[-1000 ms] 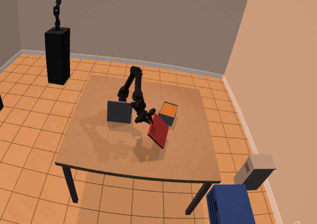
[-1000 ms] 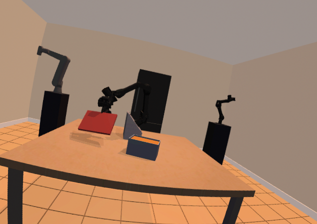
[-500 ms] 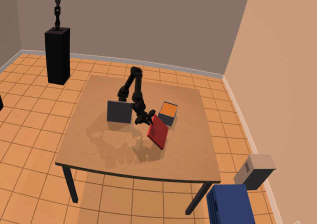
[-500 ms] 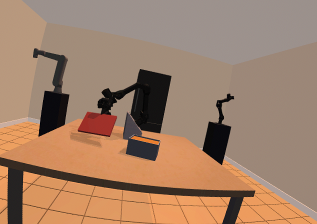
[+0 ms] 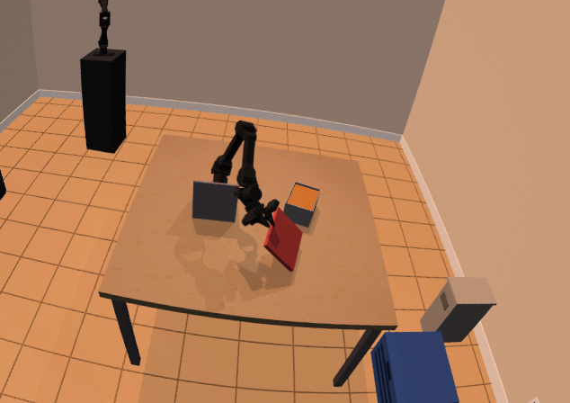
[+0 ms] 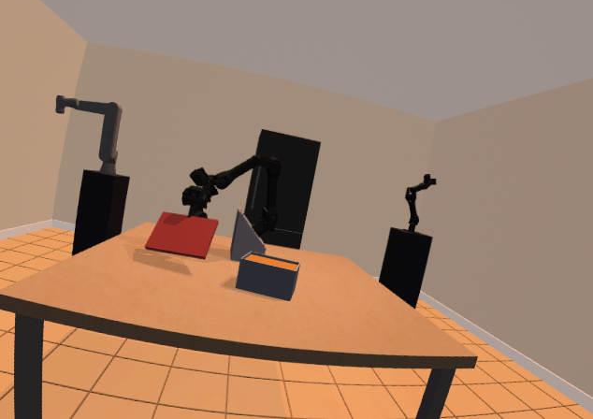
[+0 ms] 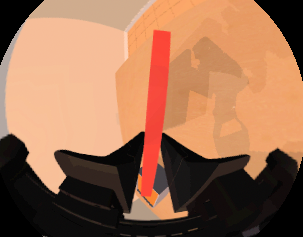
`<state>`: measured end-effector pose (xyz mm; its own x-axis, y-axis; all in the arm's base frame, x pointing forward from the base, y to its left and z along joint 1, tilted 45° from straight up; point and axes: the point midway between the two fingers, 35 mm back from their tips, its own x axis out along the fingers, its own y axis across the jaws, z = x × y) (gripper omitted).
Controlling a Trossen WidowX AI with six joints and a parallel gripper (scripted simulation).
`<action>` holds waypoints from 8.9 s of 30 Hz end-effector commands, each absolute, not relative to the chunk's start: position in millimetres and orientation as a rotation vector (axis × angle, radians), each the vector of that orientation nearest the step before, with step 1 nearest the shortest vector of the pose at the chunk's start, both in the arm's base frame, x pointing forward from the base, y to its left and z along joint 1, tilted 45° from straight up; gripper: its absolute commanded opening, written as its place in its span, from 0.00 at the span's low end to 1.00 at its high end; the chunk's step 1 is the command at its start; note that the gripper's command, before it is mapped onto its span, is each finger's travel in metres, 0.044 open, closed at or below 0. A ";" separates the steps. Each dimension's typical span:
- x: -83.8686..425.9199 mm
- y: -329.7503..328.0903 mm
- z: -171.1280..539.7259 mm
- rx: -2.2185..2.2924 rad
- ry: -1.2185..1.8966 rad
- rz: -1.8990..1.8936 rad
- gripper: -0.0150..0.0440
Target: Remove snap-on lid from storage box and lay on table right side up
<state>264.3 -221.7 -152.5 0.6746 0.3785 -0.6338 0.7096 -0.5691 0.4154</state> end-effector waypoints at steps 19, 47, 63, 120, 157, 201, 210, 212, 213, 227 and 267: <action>263.6 -210.1 -163.9 2.225 0.828 -0.634 0.25; 261.4 -194.5 -180.1 2.226 0.828 -0.633 0.25; 260.1 -185.6 -189.3 2.226 0.828 -0.633 0.25; 255.5 -153.6 -222.1 2.228 0.828 -0.632 0.25; 252.6 -132.7 -243.3 2.229 0.829 -0.631 0.25; 192.9 -136.7 -224.4 2.226 0.830 -0.638 1.00; 188.6 -142.6 -217.5 2.226 0.831 -0.639 1.00; 187.6 -145.1 -214.5 2.225 0.831 -0.639 1.00; 187.1 -146.4 -213.0 2.225 0.831 -0.639 1.00; 180.0 -163.9 -192.2 2.225 0.831 -0.641 1.00; 170.5 -186.6 -163.6 2.224 0.832 -0.643 1.00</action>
